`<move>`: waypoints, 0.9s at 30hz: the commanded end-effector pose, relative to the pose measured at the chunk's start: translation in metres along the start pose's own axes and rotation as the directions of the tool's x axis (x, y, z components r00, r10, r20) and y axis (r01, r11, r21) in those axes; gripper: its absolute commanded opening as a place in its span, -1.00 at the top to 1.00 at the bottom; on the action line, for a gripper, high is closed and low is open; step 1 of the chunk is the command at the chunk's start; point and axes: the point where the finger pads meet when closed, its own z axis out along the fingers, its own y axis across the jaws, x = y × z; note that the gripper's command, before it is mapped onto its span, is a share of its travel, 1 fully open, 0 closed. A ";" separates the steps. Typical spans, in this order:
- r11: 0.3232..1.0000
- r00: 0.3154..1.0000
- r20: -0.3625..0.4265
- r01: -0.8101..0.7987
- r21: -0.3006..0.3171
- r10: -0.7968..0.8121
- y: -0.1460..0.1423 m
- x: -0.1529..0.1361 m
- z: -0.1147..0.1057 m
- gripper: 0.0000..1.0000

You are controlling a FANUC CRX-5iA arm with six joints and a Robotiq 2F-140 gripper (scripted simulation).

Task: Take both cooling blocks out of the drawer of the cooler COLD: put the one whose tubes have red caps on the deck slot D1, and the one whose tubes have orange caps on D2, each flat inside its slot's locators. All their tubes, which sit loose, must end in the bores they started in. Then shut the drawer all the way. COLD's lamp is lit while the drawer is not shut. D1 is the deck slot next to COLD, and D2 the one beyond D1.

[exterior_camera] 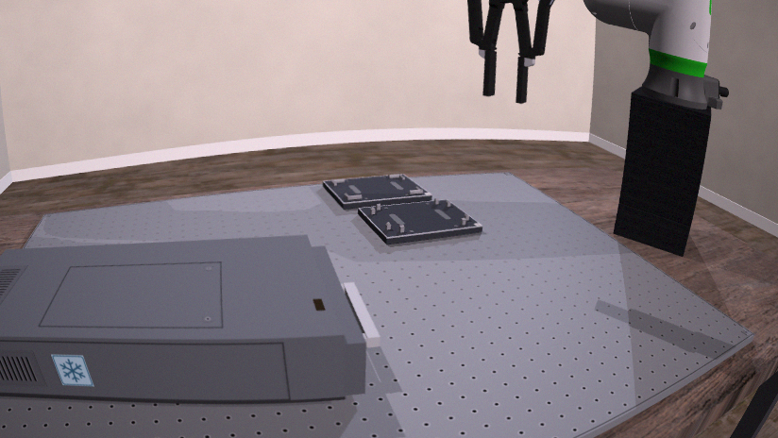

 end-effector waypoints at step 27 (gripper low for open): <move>0.766 0.766 -0.006 0.643 0.002 -0.643 0.000 0.000 -0.001 0.32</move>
